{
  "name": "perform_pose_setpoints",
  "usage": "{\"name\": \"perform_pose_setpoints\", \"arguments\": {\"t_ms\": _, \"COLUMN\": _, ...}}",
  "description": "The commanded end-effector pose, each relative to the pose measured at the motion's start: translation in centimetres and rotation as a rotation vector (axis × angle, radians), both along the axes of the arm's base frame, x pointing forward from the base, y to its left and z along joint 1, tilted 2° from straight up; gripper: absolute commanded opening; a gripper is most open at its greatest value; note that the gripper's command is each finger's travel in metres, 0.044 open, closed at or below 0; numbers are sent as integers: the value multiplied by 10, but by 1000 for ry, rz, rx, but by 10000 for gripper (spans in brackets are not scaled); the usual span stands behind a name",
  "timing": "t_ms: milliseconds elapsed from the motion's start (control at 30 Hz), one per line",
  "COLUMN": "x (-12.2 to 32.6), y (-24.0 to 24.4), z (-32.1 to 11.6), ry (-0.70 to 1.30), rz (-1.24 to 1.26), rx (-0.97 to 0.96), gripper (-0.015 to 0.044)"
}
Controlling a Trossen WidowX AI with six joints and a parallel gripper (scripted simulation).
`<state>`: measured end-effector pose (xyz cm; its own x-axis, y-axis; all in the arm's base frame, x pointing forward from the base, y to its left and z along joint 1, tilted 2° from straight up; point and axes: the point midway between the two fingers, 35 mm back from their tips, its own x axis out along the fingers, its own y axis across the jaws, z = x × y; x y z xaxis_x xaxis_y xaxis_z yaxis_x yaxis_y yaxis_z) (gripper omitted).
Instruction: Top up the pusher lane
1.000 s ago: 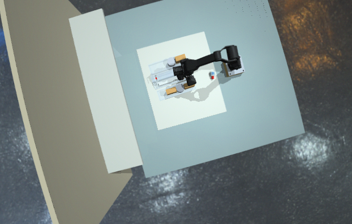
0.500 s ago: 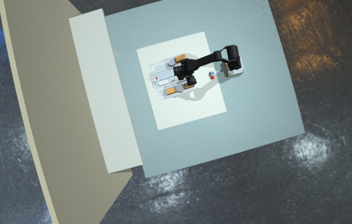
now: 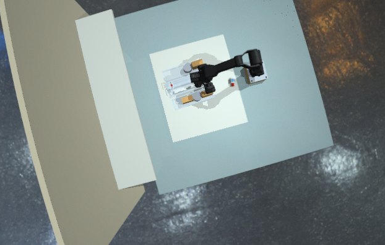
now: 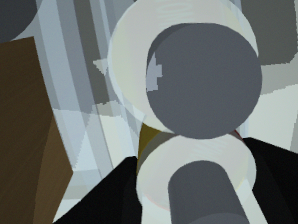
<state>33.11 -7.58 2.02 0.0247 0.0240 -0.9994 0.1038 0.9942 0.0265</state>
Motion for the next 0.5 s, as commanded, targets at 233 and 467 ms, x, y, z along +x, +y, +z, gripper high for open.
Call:
{"name": "perform_pose_setpoints", "arguments": {"t_ms": 233, "x": -2, "y": 0, "z": 0, "ry": -16, "rz": -1, "rx": -1, "gripper": 0}}
{"name": "perform_pose_setpoints", "arguments": {"t_ms": 467, "x": -2, "y": 0, "z": 0, "ry": -16, "rz": -1, "rx": -1, "gripper": 0}}
